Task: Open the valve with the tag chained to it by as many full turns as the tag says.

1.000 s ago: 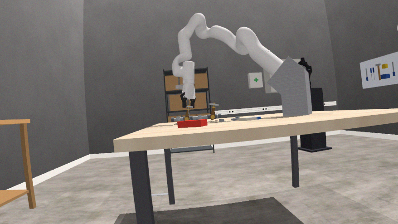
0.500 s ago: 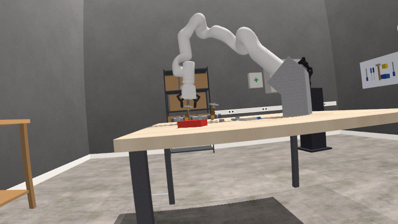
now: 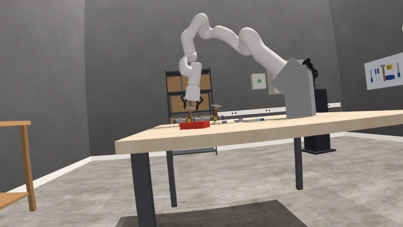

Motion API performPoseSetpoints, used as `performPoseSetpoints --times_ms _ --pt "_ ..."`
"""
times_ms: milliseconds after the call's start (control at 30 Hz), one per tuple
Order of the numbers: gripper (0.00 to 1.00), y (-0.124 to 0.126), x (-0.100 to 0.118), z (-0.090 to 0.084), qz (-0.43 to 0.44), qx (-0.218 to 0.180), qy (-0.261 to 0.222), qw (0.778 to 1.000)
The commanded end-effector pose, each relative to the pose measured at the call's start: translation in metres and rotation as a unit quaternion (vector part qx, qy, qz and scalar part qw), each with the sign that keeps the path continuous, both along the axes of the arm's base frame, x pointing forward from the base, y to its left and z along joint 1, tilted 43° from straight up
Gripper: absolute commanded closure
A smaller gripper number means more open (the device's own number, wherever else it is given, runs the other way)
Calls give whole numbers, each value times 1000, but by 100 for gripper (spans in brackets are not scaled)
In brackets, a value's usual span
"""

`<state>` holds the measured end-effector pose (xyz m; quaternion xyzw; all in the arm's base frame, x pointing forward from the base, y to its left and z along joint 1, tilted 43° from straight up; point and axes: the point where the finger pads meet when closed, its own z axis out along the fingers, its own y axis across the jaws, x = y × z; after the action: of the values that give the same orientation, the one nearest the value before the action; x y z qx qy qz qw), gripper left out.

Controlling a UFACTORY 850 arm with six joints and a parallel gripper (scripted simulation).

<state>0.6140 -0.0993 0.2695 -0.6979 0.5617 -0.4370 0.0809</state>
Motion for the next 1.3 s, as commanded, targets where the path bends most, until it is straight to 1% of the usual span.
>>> performPoseSetpoints --times_ms 0,733,1000,1133,1267 --pt "100 0 0 0 1 0 -2 1000" --pt "100 0 0 0 1 0 -2 1000" --pt "100 0 0 0 8 -9 3 1000" --pt "100 0 0 0 24 -27 13 999" --pt "100 0 0 0 51 -58 29 997"
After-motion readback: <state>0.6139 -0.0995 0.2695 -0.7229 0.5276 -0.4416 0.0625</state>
